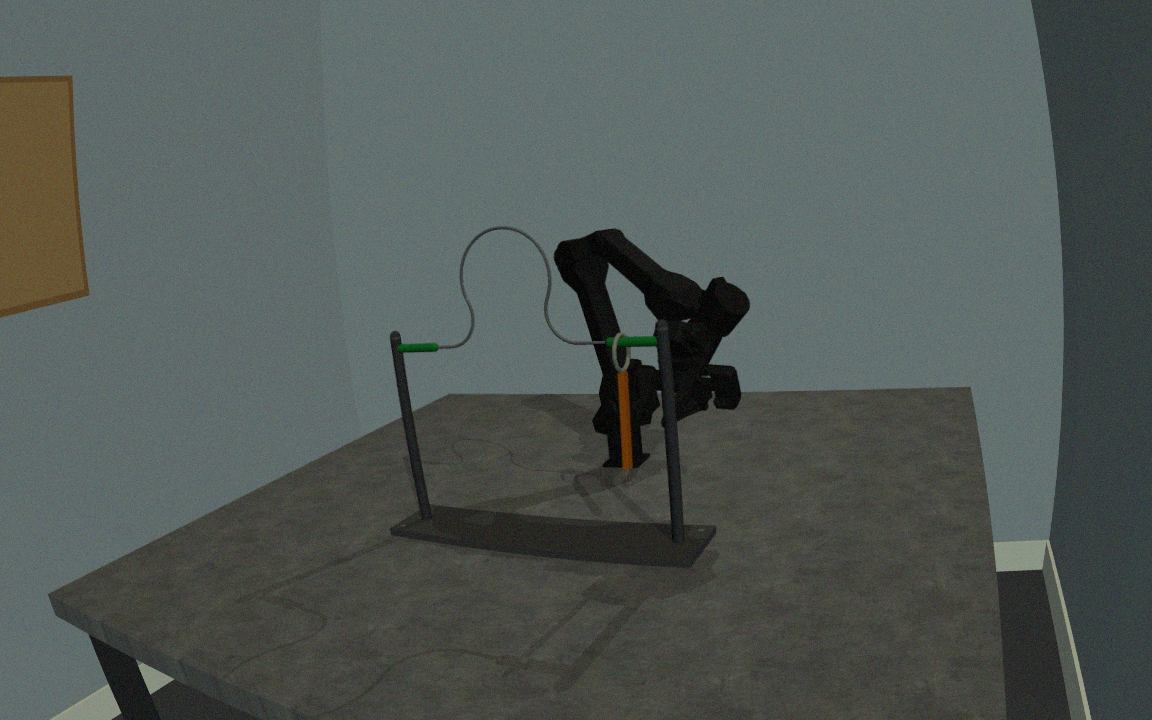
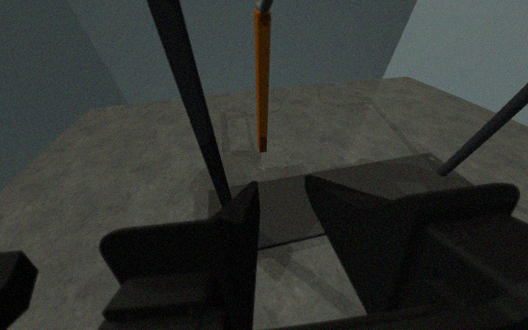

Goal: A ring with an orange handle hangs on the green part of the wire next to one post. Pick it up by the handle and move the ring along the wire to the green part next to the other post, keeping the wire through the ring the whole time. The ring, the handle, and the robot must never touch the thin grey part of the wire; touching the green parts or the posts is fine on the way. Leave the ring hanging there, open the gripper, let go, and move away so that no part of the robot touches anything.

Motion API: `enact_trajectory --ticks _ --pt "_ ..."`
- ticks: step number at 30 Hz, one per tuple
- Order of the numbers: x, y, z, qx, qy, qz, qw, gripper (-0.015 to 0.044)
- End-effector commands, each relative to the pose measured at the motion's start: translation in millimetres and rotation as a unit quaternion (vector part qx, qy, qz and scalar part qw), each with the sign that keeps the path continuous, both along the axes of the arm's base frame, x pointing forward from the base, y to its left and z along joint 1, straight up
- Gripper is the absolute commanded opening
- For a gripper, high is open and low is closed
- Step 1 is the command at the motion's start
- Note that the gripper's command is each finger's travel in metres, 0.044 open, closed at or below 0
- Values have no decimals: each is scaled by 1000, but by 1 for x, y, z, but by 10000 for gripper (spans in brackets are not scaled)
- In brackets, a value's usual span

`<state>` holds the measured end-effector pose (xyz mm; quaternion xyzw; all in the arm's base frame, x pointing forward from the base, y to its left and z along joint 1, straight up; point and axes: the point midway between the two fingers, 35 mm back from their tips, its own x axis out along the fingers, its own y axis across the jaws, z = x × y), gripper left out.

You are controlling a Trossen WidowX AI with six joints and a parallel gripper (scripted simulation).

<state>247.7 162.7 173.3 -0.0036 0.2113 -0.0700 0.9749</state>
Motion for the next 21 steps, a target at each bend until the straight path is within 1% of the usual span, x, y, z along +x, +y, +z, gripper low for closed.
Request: enact_trajectory --ticks 1,13,15,18,21 --pt "-1 0 1 0 -2 -1 1000 160" --pt "-1 0 1 0 -2 -1 1000 160" --pt "-8 2 3 1 2 0 1000 213" --pt "-36 5 17 0 0 1 1000 291" --pt "-42 5 21 -1 -3 2 1000 370"
